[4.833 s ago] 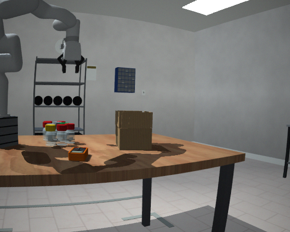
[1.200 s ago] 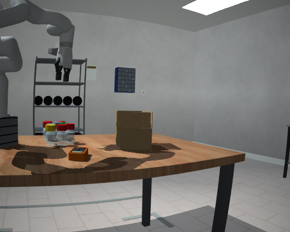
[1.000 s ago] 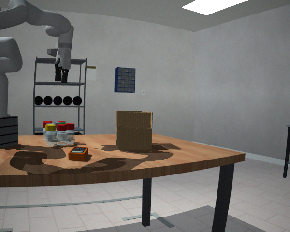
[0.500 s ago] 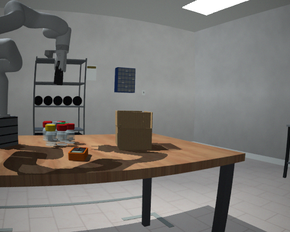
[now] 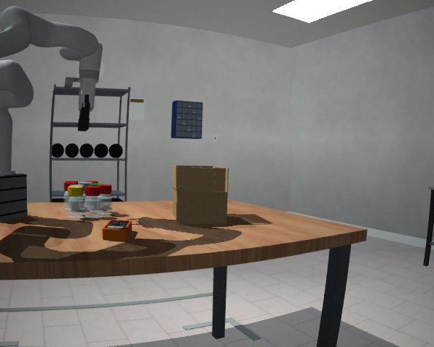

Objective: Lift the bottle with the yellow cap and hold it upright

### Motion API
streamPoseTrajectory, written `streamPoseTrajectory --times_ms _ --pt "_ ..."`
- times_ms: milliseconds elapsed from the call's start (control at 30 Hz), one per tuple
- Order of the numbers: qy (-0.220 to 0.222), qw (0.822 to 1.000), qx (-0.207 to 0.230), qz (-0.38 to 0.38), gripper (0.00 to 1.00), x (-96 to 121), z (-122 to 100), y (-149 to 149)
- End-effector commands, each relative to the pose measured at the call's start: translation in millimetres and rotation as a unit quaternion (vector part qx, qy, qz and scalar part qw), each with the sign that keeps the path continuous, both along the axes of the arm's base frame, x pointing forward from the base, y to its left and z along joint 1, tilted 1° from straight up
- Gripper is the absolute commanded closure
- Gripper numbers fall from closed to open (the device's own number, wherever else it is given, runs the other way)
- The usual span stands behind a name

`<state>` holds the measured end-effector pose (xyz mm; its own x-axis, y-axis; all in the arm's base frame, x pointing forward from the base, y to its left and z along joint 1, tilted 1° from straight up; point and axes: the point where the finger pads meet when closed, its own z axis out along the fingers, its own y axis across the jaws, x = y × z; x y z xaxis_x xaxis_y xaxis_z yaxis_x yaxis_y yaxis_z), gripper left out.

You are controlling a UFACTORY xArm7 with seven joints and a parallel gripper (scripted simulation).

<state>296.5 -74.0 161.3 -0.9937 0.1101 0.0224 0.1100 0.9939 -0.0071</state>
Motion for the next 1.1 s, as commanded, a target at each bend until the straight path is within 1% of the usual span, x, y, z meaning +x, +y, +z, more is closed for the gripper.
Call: streamPoseTrajectory --times_ms 0,267,467,533,567,900,1000,1033,1067 --pt "-0.002 0.999 0.002 0.048 0.21 -4.6 -3.5 -2.3" --pt "-0.004 0.993 0.004 0.12 0.21 -12.2 -10.2 -4.5" --pt "-0.005 0.983 0.004 0.182 0.21 -18.6 -15.7 -5.9" --pt "-0.005 0.983 0.004 0.182 0.21 -18.6 -15.7 -5.9" --pt "-0.006 0.98 0.005 0.2 0.21 -20.4 -17.3 -6.3" --pt "-0.009 0.958 0.005 0.287 0.21 -28.9 -24.8 -7.3" --pt "-0.01 0.95 0.004 0.313 0.21 -31.3 -26.9 -7.4" --pt "-0.011 0.944 0.004 0.33 0.21 -32.8 -28.3 -7.4" --pt "-0.011 0.944 0.004 0.33 0.21 -32.8 -28.3 -7.4"
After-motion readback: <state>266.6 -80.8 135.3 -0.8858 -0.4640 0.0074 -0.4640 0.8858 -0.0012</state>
